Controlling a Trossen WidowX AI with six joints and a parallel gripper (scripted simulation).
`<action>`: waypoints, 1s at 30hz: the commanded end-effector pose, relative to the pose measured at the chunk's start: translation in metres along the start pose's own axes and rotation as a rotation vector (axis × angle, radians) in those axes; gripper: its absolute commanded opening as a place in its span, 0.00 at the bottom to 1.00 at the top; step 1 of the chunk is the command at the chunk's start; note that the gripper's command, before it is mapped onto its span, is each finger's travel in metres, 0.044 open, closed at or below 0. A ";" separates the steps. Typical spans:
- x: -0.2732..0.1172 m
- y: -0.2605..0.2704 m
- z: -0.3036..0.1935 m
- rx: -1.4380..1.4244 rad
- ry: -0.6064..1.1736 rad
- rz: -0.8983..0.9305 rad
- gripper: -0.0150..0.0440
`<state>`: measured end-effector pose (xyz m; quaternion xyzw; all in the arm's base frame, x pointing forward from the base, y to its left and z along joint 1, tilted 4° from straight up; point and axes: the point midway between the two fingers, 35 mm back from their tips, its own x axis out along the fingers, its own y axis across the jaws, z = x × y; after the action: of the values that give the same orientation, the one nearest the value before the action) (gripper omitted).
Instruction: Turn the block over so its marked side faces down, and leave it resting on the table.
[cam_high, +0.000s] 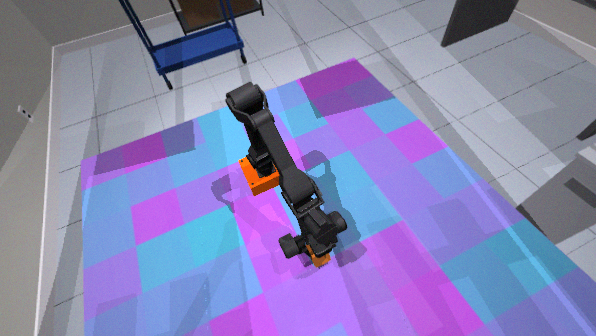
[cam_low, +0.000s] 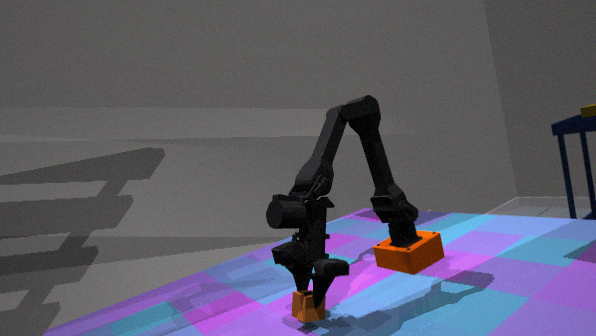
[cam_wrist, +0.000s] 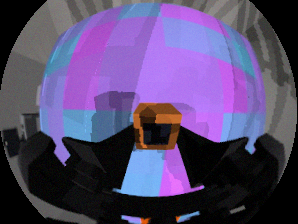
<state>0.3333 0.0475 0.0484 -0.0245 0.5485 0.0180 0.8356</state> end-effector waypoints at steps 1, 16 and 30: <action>-0.004 0.000 0.001 0.000 -0.069 -0.001 0.25; -0.004 0.000 -0.002 0.003 -0.215 0.000 0.25; 0.025 0.002 0.002 -0.002 -0.404 0.000 0.25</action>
<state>0.3448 0.0499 0.0316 -0.0171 0.3812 0.0226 0.9241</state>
